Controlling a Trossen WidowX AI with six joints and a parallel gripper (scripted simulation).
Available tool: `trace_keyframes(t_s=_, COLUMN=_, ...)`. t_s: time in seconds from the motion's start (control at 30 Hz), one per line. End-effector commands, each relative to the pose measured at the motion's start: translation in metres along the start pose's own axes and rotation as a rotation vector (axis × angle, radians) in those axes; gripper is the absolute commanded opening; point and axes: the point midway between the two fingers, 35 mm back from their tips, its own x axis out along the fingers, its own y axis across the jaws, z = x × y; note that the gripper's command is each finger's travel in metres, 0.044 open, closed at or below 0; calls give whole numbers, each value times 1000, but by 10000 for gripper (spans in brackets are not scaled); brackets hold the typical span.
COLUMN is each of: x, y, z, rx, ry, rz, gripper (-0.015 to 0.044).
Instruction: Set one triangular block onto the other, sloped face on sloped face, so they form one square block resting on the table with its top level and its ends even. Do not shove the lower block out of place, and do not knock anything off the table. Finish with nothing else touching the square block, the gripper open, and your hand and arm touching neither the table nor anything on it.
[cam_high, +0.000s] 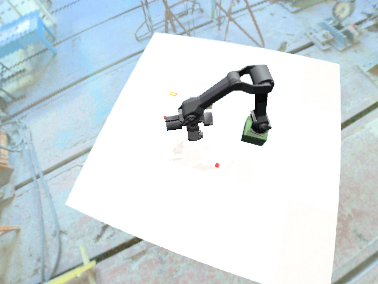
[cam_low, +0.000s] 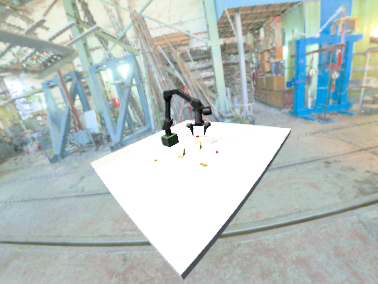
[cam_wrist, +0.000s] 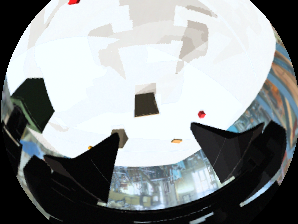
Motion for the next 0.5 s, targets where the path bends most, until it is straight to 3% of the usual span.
trace_keyframes(t_s=0.0, x=8, y=2, z=2, rx=-7, ry=-6, rz=9, gripper=440)
trace_keyframes(t_s=0.47, x=31, y=1, z=4, rx=-7, ry=-5, rz=9, gripper=440)
